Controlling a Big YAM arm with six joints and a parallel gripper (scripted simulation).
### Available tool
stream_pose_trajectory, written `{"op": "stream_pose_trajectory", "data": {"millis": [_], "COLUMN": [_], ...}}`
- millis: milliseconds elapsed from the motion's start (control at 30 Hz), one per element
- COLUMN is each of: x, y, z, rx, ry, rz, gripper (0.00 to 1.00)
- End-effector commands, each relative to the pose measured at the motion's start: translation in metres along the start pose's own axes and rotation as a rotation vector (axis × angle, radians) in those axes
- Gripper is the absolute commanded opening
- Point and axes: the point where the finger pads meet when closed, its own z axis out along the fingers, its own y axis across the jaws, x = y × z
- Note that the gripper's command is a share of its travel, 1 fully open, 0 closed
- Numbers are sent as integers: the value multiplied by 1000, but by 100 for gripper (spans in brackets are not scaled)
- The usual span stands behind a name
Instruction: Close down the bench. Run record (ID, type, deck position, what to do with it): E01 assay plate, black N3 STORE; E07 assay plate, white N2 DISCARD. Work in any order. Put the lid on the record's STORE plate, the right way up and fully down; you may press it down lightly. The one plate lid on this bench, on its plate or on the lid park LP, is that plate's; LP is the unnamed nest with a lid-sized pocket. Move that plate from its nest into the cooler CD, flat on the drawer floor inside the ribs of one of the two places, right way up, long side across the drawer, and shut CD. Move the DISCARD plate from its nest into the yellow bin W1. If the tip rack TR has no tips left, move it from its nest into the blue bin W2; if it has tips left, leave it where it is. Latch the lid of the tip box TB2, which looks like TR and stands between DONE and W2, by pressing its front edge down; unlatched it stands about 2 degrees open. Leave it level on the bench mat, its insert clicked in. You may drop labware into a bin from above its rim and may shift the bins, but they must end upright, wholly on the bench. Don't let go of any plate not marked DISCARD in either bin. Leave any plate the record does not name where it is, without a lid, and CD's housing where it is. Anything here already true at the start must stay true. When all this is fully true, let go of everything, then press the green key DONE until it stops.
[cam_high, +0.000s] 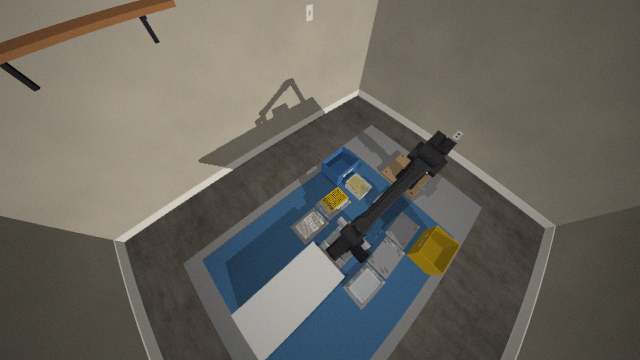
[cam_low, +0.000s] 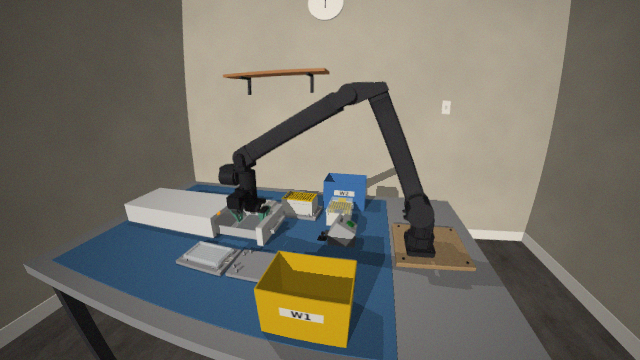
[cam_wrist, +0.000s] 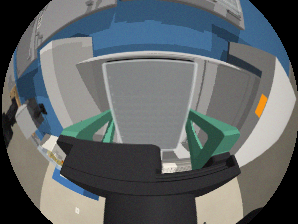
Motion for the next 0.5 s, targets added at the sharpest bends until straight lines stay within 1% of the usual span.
{"op": "stream_pose_trajectory", "data": {"millis": [0,100,133,167,233,267,467], "x": [9,9,9,9,9,7,6], "y": [-5,-5,-5,-3,-3,-1,-1], "z": [-9,-9,-9,-8,-8,-4,-4], "rx": [31,32,31,25,25,13,12], "ry": [2,2,2,1,1,1,1], "rz": [4,4,4,4,4,0,-1], "gripper": [0,0,100,100,100,100,100]}}
